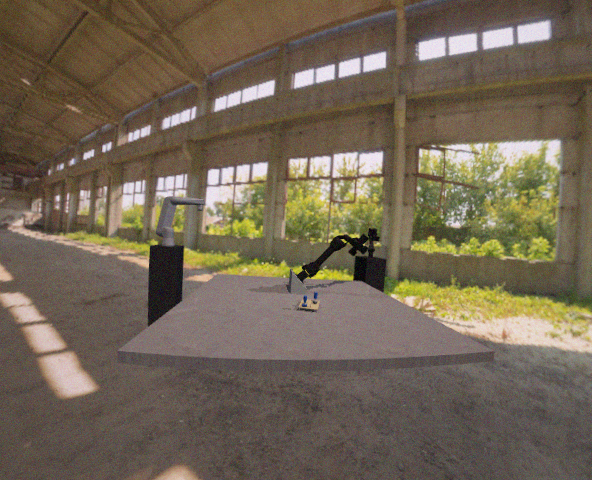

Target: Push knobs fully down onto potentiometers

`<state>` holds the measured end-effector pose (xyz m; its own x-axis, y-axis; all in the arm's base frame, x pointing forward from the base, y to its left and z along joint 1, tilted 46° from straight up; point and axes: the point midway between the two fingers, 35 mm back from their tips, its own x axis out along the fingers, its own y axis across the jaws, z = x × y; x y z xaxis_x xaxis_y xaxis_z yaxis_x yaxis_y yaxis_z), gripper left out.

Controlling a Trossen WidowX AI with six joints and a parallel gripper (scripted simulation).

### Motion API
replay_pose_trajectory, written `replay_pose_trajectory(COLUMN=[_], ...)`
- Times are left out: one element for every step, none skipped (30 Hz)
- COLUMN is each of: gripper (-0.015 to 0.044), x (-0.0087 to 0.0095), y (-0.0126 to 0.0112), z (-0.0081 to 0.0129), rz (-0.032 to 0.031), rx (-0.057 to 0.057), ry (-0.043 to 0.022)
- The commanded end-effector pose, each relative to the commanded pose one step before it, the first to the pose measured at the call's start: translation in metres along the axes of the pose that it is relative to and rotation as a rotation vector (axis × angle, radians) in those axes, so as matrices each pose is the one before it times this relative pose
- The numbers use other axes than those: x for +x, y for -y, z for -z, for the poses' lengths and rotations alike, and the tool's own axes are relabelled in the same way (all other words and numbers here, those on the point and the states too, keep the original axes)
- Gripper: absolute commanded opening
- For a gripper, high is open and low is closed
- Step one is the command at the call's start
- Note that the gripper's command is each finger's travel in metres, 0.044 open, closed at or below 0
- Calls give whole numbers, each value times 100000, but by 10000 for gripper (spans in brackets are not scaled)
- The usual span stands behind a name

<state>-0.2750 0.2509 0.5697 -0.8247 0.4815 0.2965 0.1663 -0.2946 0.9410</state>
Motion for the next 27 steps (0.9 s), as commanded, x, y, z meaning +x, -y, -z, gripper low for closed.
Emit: replay_pose_trajectory(gripper=[374, 347, 321, 295, 269, 242, 216, 190, 164, 137, 111, 85, 59, 32, 6, 0, 0, 0, 0, 0, 0, 0, 0, 0, 0, 0, 0], x=[-4, -12, -21, -31, -43, -83, -137, -138, -135, -135, -136, -136, -137, -137, -138, -138, -141, -144, -145, -145, -146, -146, -147, -147, -136, -119, -116], y=[51, 154, 257, 362, 469, 520, 484, 496, 496, 504, 513, 524, 534, 545, 556, 566, 585, 608, 619, 630, 642, 653, 664, 675, 638, 571, 563], z=[-87, -262, -437, -613, -790, -947, -1007, -1007, -985, -978, -977, -976, -975, -974, -972, -970, -982, -1000, -997, -995, -992, -989, -986, -983, -910, -800, -775], rz=[147, 442, 739, 1040, 1346, 1544, 1531, 1553, 1541, 1552, 1571, 1591, 1611, 1631, 1650, 1670, 1712, 1767, 1788, 1807, 1827, 1846, 1866, 1884, 1768, 1572, 1541], rx=[-113, -337, -556, -769, -973, -1258, -1502, -1474, -1415, -1378, -1352, -1324, -1296, -1268, -1240, -1211, -1199, -1193, -1163, -1132, -1101, -1070, -1040, -1009, -909, -780, -739], ry=[221, 663, 1105, 1545, 1984, 2343, 2443, 2434, 2374, 2350, 2339, 2329, 2318, 2307, 2296, 2284, 2302, 2336, 2321, 2307, 2291, 2276, 2260, 2243, 2069, 1813, 1752])
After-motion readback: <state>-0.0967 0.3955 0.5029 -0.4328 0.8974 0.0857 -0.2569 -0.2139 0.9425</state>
